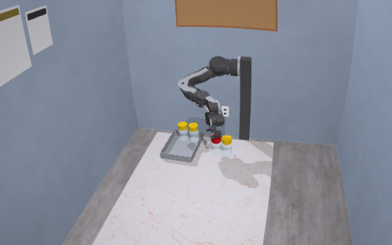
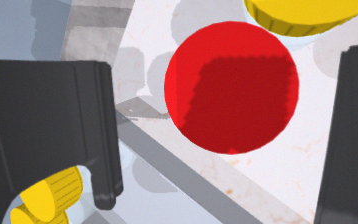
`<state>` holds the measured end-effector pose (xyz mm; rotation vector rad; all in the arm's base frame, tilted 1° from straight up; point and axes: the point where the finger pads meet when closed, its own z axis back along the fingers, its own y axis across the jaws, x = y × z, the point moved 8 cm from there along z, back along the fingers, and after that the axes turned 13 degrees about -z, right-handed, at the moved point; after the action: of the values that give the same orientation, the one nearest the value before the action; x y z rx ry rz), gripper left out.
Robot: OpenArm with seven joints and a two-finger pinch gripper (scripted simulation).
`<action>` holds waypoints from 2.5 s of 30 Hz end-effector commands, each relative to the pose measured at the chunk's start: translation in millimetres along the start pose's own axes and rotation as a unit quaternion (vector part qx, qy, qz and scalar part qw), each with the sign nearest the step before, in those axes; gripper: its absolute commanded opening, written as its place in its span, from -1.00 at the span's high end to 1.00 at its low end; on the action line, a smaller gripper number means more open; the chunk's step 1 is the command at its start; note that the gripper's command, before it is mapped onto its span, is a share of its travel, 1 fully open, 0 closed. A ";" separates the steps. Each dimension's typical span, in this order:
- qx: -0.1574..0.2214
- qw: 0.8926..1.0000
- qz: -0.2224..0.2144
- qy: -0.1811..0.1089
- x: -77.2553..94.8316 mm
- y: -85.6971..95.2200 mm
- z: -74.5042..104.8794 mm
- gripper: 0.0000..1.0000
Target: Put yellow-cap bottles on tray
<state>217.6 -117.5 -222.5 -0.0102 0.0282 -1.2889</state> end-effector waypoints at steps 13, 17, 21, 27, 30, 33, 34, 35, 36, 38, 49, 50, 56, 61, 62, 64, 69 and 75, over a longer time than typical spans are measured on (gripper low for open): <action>0.008 1.000 0.002 0.000 0.1 1.8 -11.3 0.16; 0.009 1.000 0.003 0.000 0.0 2.3 -21.3 0.16; 0.010 1.000 0.004 0.001 -0.1 2.7 -31.3 0.16; 0.010 1.000 0.004 0.001 -0.1 2.8 -33.8 0.16; 0.007 1.000 0.003 0.000 0.1 2.0 -34.8 0.16; 0.009 1.000 0.003 0.001 0.0 2.5 -35.9 0.16; 0.009 1.000 0.004 0.001 -0.1 2.7 -36.3 0.16; 0.010 1.000 0.004 0.001 -0.1 2.9 -36.7 0.16; 0.011 1.000 0.004 0.001 -0.2 3.1 -37.1 0.16; 0.012 1.000 0.005 0.001 -0.3 3.4 -37.8 0.16; 0.011 1.000 0.004 0.001 0.0 3.3 -37.9 1.00; 0.011 1.000 0.004 0.001 0.0 3.3 -37.9 1.00; 0.011 1.000 0.004 0.001 0.0 3.3 -37.9 1.00; 0.011 1.000 0.004 0.001 0.0 3.3 -37.9 1.00; 0.011 1.000 0.004 0.001 0.0 3.3 -37.9 1.00; 0.010 1.000 0.004 0.001 0.0 3.2 -37.9 1.00; 0.010 1.000 0.004 0.001 0.0 3.2 -37.9 1.00; 0.010 1.000 0.004 0.001 0.0 3.2 -37.9 1.00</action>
<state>219.1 -116.5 -261.3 0.0051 0.0176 -1.2817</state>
